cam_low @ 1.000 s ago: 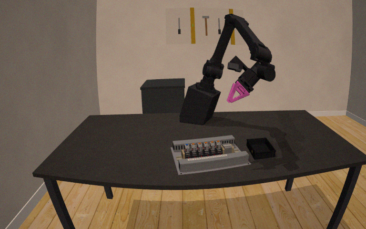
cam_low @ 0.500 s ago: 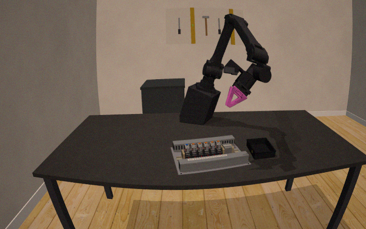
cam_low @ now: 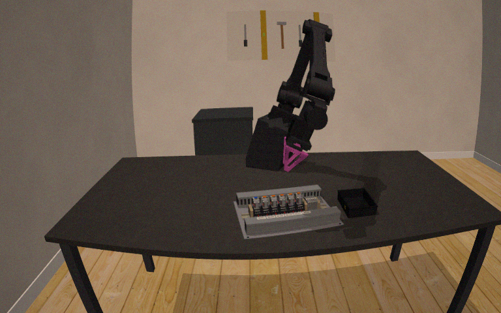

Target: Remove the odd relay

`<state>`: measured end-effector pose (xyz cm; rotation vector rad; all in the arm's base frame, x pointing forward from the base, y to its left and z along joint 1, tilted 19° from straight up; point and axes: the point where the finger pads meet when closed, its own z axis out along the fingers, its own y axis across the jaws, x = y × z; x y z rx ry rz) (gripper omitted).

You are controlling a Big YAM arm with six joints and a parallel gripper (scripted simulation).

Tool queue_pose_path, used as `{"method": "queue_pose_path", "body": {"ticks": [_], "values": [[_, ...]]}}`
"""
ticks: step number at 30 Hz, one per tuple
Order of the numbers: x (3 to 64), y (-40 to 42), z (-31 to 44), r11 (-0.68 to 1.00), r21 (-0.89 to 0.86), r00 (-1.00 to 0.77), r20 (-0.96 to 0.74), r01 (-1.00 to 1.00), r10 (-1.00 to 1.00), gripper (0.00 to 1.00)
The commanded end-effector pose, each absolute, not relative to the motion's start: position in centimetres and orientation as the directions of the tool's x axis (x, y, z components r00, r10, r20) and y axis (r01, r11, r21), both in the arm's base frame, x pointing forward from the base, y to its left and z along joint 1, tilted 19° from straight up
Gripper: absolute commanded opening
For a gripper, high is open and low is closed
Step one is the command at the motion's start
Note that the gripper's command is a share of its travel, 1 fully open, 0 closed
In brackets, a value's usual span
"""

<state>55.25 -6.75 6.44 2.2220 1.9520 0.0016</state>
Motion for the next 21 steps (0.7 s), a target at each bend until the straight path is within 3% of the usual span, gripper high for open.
{"method": "queue_pose_path", "body": {"ticks": [1, 21], "values": [[54.8, -9.7, 4.8, -0.054, 0.126, 0.065, -0.086, 0.991, 0.994, 0.59], [51.7, -13.0, -1.1, 0.064, 0.18, -0.105, 0.228, 0.982, 0.968, 0.59]]}}
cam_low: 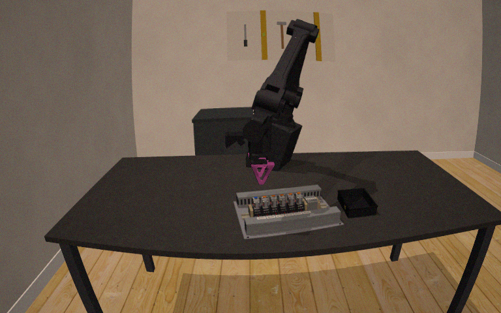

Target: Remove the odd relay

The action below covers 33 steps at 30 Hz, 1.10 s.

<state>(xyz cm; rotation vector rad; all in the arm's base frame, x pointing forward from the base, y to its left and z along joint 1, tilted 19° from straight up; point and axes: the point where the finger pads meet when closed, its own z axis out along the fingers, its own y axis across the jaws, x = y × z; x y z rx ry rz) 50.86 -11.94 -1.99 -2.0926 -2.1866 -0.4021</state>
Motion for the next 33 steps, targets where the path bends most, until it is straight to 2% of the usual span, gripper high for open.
{"method": "queue_pose_path", "body": {"ticks": [1, 33], "values": [[51.74, -13.1, -0.86, 0.067, 0.191, -0.112, 0.233, 0.979, 0.966, 0.59], [51.98, -13.73, -0.05, 0.068, 0.226, -0.125, 0.249, 0.972, 0.96, 0.59]]}}
